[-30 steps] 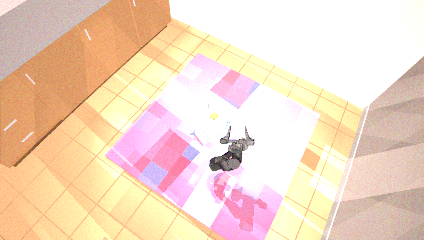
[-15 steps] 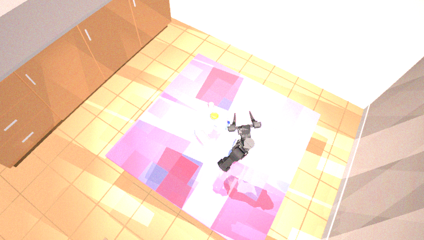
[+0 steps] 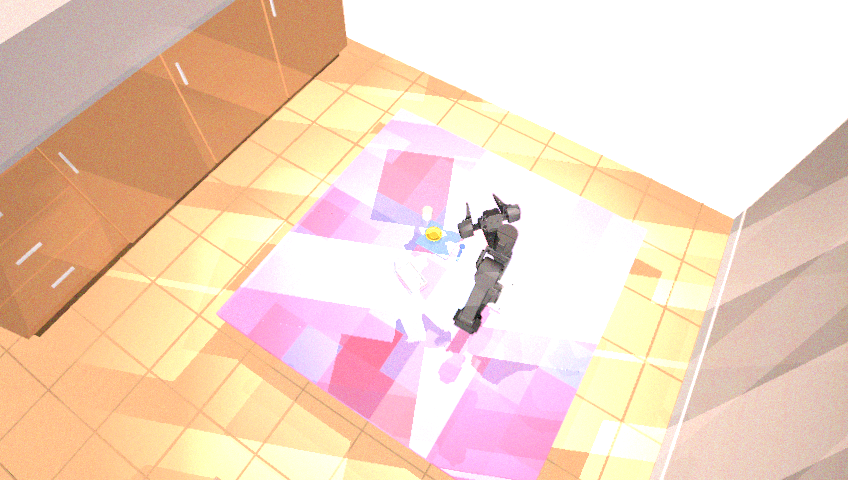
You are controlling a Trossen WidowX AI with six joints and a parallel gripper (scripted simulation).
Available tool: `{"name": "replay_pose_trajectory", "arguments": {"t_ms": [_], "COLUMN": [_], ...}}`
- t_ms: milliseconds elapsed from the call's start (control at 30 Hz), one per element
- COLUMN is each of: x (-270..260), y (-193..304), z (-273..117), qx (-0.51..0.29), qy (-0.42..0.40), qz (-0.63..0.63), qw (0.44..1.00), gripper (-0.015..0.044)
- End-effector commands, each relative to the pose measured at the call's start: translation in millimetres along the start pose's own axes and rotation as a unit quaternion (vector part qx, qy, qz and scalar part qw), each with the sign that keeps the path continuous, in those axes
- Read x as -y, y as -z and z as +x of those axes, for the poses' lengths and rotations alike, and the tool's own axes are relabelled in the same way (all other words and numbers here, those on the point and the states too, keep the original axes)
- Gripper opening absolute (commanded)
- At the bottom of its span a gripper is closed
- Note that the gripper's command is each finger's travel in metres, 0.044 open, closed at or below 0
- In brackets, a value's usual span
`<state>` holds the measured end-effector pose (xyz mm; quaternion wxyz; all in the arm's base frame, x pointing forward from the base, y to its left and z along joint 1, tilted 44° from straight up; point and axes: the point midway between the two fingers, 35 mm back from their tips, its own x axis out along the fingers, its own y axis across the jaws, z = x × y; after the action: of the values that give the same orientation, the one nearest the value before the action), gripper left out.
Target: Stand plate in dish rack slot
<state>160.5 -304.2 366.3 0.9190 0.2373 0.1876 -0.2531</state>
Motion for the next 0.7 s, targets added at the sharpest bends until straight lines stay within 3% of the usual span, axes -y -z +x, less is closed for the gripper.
{"name": "replay_pose_trajectory", "arguments": {"t_ms": [0,300,667], "x": [-5,-17,-38], "y": [10,55,116], "z": [28,101,164], "qx": [-0.04,-0.159,-0.294], "qy": [-0.022,-0.076,-0.138], "qz": [-0.011,-0.023,-0.049], "qw": [0.999,0.984,0.945], "gripper": [0.04,0.04,0.04]}}
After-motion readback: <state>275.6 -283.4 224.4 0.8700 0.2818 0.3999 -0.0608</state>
